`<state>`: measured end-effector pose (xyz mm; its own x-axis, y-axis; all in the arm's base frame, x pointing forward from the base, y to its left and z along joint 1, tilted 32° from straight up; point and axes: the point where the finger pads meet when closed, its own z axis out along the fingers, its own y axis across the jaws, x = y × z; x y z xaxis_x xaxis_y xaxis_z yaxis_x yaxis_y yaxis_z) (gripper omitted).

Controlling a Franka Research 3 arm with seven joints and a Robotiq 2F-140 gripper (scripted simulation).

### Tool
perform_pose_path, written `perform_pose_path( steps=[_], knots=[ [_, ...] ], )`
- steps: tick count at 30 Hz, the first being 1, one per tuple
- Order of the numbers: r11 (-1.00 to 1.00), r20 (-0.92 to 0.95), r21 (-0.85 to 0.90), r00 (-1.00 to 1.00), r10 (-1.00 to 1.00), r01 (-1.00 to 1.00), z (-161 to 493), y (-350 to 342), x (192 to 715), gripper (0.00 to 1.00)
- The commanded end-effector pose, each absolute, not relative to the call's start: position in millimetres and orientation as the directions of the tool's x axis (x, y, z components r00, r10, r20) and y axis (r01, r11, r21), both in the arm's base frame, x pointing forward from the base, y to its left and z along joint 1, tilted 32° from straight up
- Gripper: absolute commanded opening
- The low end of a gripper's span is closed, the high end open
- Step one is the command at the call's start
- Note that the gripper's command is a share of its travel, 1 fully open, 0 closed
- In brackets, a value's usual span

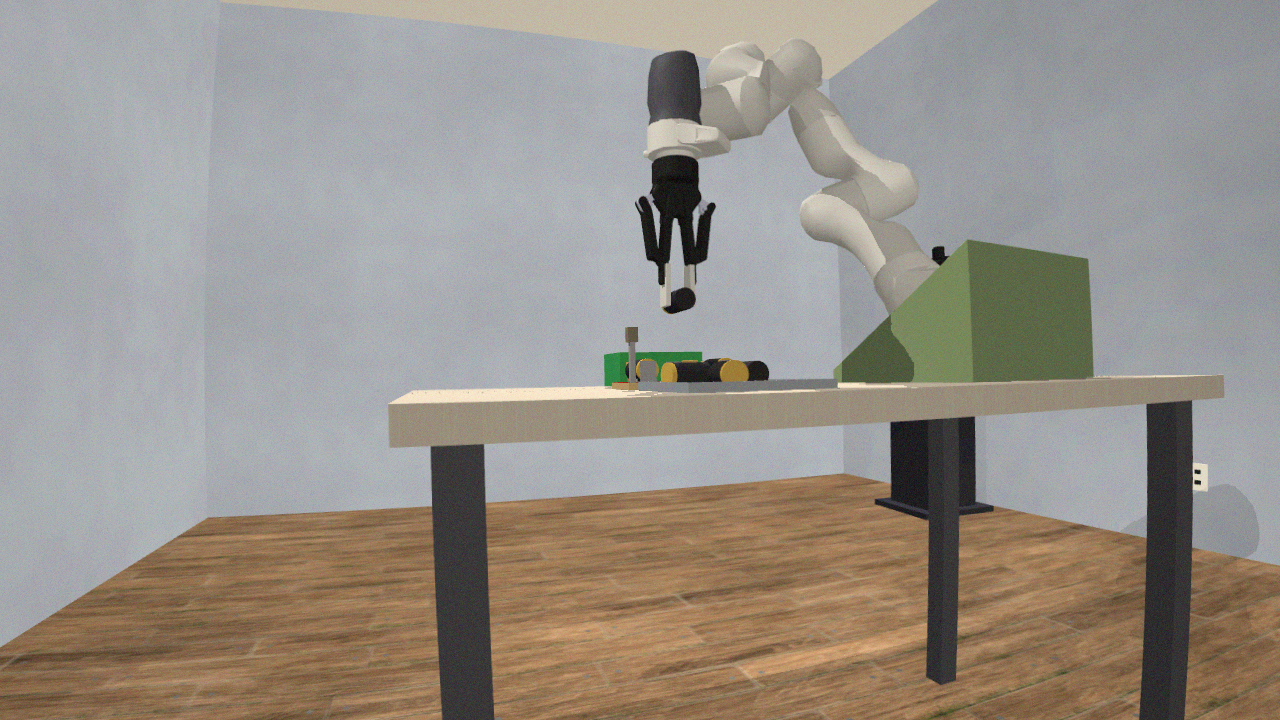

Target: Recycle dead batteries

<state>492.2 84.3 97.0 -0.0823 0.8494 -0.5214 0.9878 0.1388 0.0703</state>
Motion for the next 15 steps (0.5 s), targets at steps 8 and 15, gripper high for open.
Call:
perform_pose_path(
  steps=[8, 15],
  knots=[
    [0.122, -0.529, 0.071, -0.066, 0.846, 0.99, 98.9, 81.1, 490.2, 0.16],
    [0.122, -0.529, 0.071, -0.066, 0.846, 0.99, 98.8, 81.2, 490.1, 0.16]
  ],
)
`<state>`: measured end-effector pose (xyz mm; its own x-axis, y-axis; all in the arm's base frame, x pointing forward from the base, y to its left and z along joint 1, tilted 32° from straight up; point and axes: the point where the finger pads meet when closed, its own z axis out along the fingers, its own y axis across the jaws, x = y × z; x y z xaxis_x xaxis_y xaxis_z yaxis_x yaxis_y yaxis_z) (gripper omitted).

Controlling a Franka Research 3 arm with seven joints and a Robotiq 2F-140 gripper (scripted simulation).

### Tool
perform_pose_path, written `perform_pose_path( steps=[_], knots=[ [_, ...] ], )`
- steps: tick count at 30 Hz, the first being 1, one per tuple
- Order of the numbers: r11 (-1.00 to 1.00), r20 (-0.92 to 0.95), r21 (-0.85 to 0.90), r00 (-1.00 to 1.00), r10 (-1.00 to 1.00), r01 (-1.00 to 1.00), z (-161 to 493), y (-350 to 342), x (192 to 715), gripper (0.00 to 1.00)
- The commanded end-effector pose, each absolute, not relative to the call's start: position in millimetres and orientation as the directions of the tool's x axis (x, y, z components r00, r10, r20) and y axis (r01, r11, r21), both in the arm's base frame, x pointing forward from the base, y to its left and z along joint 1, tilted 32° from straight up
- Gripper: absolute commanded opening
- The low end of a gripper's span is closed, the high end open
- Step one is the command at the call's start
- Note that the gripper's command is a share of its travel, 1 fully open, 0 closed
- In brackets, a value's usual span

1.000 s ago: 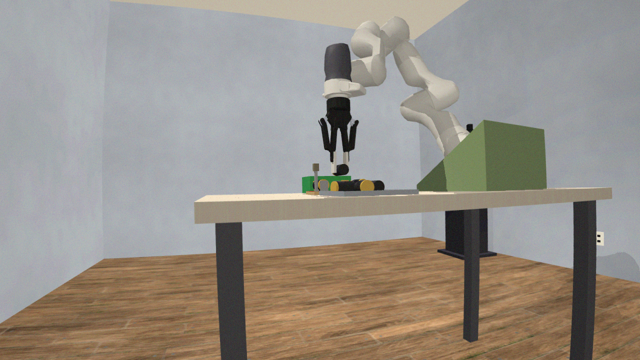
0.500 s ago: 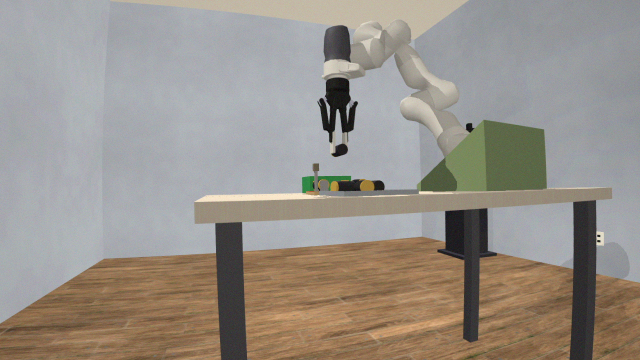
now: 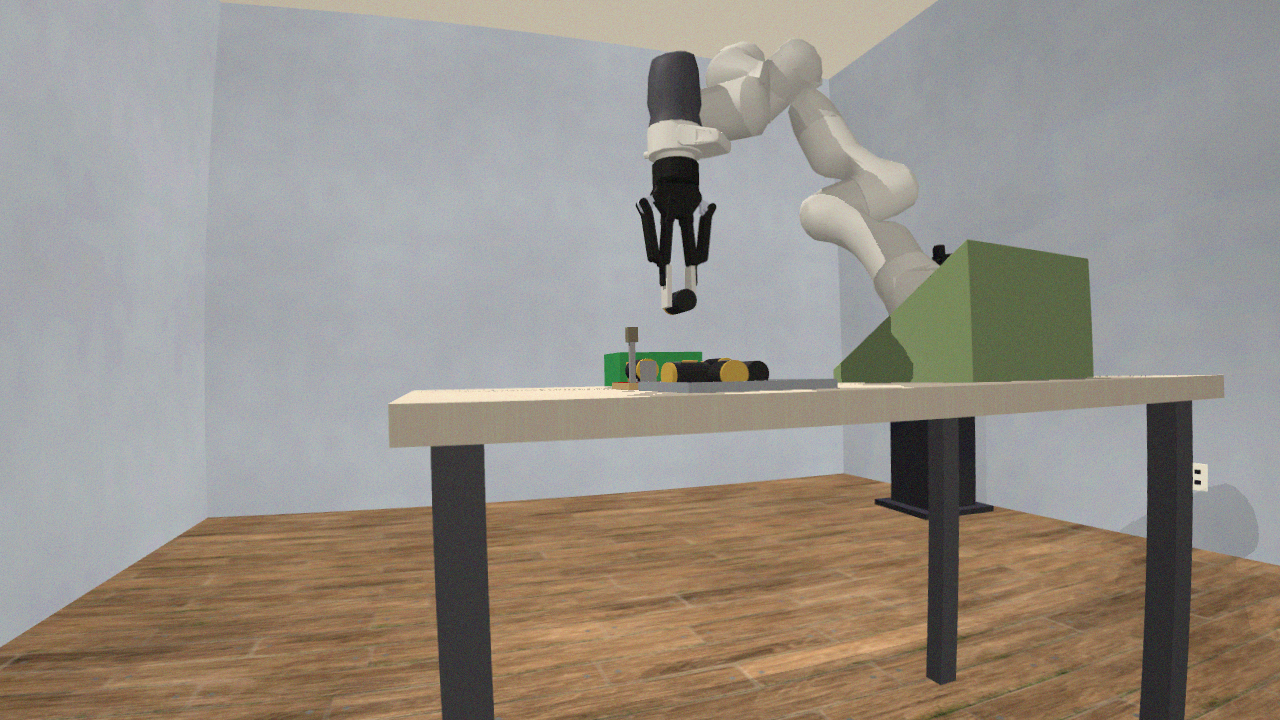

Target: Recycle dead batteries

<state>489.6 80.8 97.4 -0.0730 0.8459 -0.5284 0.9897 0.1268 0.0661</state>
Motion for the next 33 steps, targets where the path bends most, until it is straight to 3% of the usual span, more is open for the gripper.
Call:
perform_pose_path(
  steps=[1, 10, 23, 33],
  knots=[
    [0.122, -0.529, 0.071, -0.066, 0.846, 0.99, 98.4, 81.8, 489.9, 0.16],
    [0.122, -0.529, 0.071, -0.066, 0.846, 0.99, 71.6, 121.3, 473.0, 0.16],
    [0.122, -0.529, 0.071, -0.066, 0.846, 0.99, -15.9, 250.5, 417.9, 0.16],
    [0.122, -0.529, 0.071, -0.066, 0.846, 0.99, -25.9, 265.2, 411.7, 0.16]
  ],
)
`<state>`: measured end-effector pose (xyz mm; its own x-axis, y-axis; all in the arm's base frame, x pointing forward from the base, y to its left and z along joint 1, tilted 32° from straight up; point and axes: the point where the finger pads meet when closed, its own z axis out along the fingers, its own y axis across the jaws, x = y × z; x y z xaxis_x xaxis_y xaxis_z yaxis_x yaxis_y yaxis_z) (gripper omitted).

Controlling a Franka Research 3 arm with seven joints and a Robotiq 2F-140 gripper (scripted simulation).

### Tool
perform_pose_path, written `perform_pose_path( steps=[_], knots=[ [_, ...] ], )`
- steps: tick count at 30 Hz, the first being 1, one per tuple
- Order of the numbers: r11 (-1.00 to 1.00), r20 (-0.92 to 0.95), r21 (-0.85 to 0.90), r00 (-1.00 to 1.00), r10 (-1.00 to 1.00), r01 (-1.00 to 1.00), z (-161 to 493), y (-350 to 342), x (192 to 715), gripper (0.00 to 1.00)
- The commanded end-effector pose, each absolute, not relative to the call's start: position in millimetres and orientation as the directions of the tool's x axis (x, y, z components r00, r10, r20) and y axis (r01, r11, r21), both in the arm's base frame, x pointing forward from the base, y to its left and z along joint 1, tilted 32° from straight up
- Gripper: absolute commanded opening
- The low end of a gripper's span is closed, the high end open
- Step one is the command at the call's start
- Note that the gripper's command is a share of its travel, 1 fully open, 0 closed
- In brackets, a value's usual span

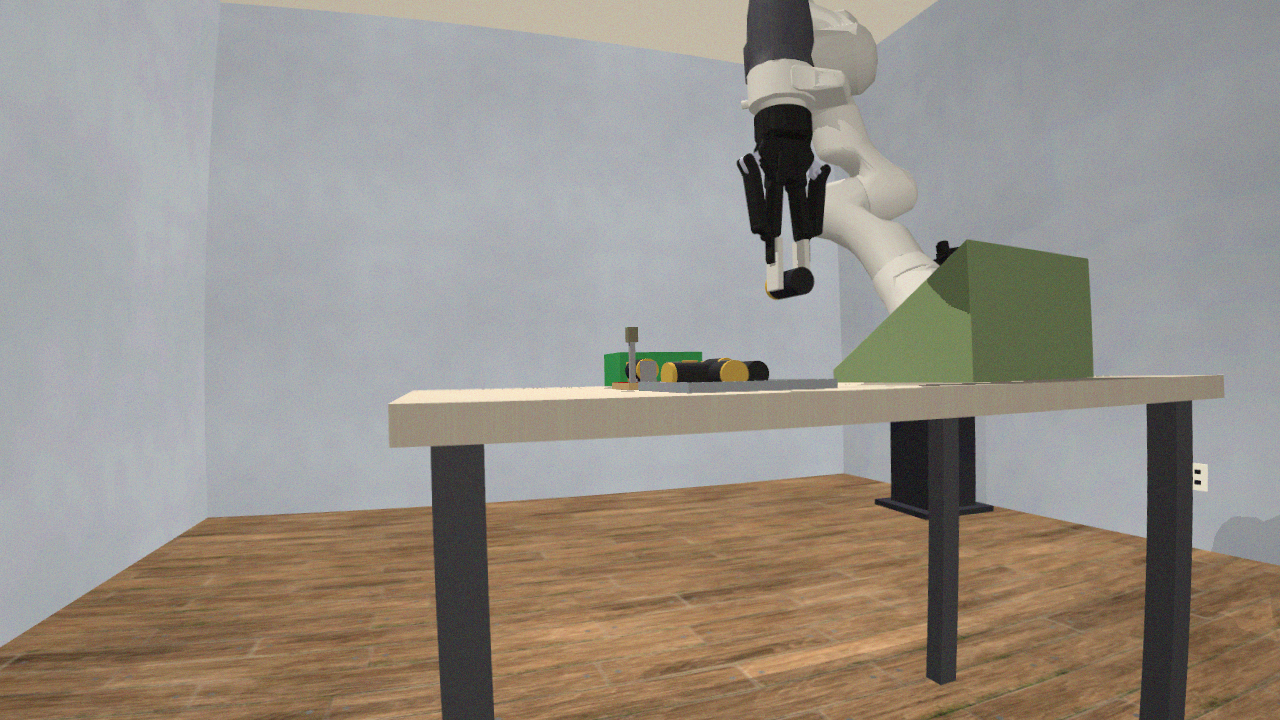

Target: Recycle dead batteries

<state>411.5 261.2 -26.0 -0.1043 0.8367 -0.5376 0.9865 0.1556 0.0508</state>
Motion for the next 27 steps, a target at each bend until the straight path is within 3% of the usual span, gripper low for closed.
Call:
perform_pose_path(
  steps=[1, 22, 27],
  knots=[
    [0.122, -0.529, 0.071, -0.066, 0.846, 0.99, -25.9, 265.2, 411.7, 0.16],
    [0.099, -0.527, 0.085, -0.04, 0.849, 0.991, -26.7, 264.8, 411.8, 0.16],
    [0.099, -0.527, 0.085, -0.04, 0.849, 0.991, -63.5, 242.1, 417.2, 0.16]
  ],
)
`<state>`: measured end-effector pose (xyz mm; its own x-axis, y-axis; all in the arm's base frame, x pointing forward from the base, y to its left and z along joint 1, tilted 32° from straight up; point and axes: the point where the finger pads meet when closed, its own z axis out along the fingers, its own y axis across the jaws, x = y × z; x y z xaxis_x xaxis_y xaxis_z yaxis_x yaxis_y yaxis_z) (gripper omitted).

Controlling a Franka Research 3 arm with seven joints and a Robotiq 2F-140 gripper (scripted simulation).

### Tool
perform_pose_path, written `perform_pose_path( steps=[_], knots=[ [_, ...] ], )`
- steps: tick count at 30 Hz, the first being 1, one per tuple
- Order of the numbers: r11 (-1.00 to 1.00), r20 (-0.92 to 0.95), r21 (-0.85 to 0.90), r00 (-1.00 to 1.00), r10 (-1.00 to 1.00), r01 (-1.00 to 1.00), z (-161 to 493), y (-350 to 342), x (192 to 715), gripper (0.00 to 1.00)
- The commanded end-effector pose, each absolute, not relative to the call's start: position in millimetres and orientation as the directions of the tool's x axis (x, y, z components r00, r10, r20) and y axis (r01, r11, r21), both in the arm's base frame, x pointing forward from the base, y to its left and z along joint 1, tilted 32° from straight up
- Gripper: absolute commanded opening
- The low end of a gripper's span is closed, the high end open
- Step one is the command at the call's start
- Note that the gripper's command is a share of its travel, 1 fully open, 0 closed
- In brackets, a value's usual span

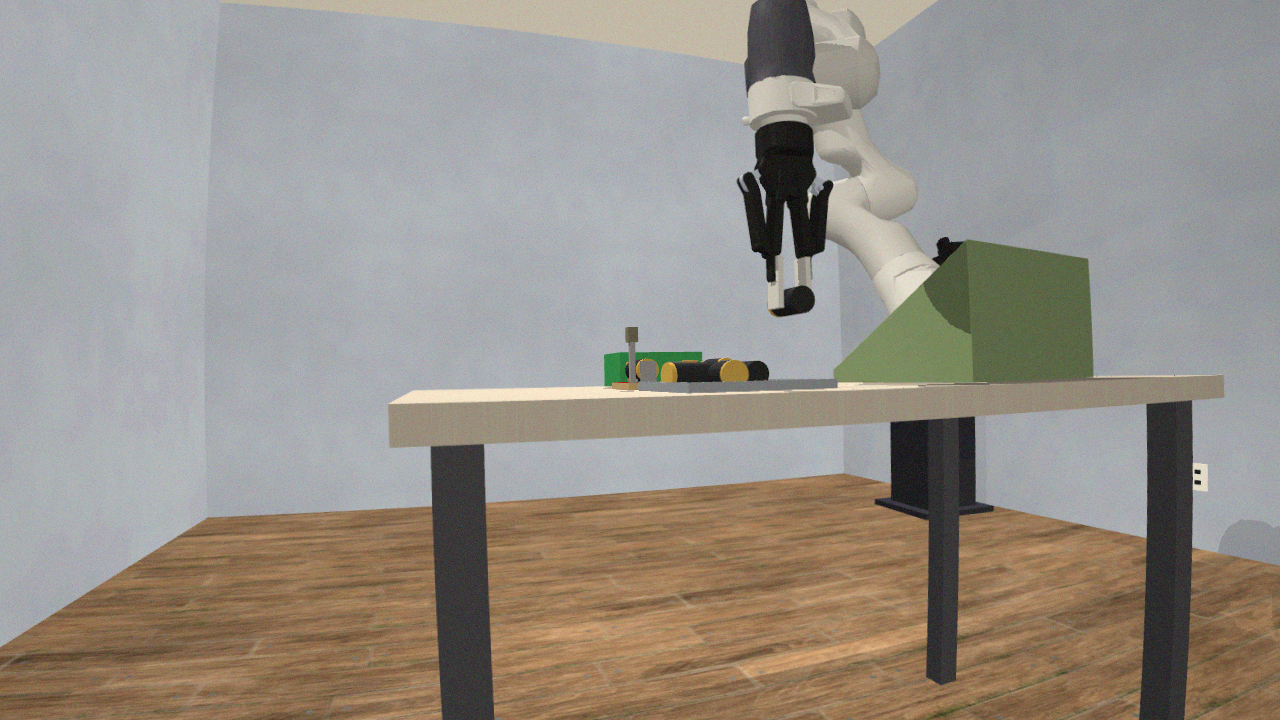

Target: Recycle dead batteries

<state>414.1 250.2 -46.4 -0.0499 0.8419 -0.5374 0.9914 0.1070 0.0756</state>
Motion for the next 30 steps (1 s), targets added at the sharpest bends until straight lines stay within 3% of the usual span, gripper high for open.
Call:
perform_pose_path(
  steps=[1, 30],
  knots=[
    [0.099, -0.527, 0.085, -0.04, 0.849, 0.991, -63.5, 242.1, 417.2, 0.16],
    [0.099, -0.527, 0.085, -0.04, 0.849, 0.991, -85.4, 228.6, 420.5, 0.16]
  ],
)
